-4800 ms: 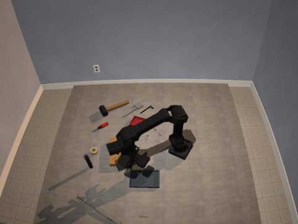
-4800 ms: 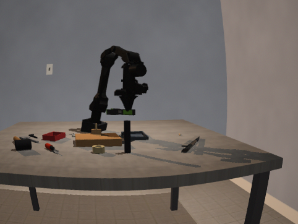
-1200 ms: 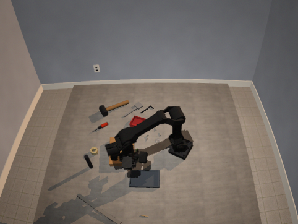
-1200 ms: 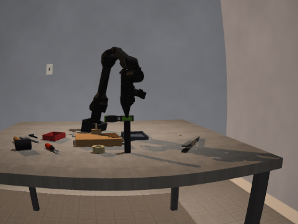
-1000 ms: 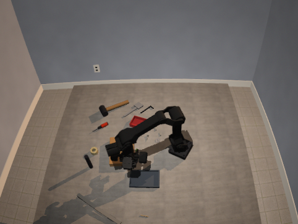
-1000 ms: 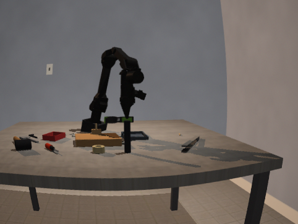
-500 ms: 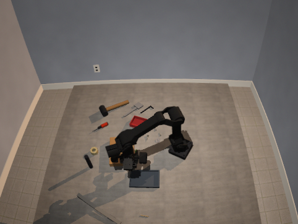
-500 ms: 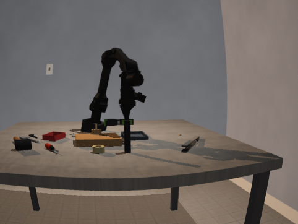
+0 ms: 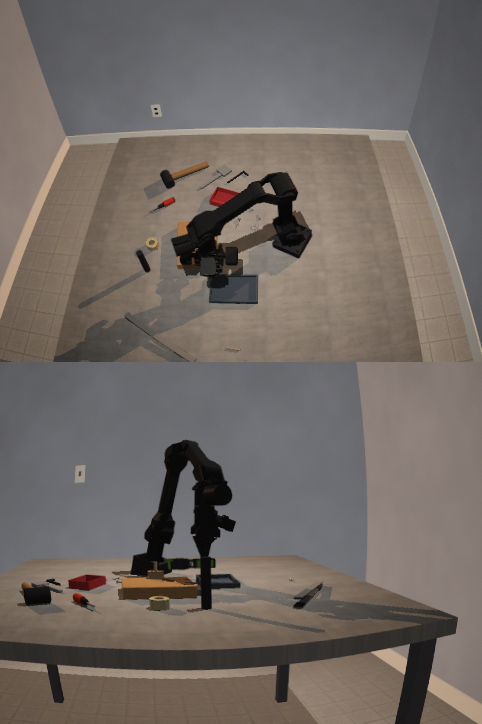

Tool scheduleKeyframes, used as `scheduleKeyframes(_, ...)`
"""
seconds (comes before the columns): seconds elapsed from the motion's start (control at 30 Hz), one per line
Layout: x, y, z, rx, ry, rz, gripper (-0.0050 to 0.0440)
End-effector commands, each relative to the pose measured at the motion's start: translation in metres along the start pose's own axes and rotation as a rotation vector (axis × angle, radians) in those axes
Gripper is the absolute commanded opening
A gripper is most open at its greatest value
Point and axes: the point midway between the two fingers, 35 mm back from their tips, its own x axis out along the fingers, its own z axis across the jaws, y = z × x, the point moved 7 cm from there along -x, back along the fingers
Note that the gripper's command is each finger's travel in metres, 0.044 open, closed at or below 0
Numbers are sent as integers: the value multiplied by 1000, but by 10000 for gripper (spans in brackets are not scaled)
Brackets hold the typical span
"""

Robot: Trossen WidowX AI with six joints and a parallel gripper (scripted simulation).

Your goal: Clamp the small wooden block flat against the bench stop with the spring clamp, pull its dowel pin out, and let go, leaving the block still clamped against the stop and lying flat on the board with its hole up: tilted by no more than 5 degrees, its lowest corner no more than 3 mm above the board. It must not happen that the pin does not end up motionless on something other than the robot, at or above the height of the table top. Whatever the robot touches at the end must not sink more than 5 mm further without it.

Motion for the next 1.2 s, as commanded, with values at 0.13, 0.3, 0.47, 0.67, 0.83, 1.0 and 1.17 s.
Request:
scheduleKeyframes(0.13, 10, 1, 1, -28, -10, 2, 0)
scheduleKeyframes(0.3, 14, 2, 1, -43, -10, 2, 0)
scheduleKeyframes(0.47, 16, 2, 2, -52, -10, 2, 0)
scheduleKeyframes(0.67, 21, 3, 2, -70, -10, 1, 0)
scheduleKeyframes(0.83, 23, 3, 2, -75, -10, 1, 0)
scheduleKeyframes(1.0, 23, 3, 2, -75, -10, 4, 0)
scheduleKeyframes(1.17, 23, 6, 2, -75, -10, 7, 0)
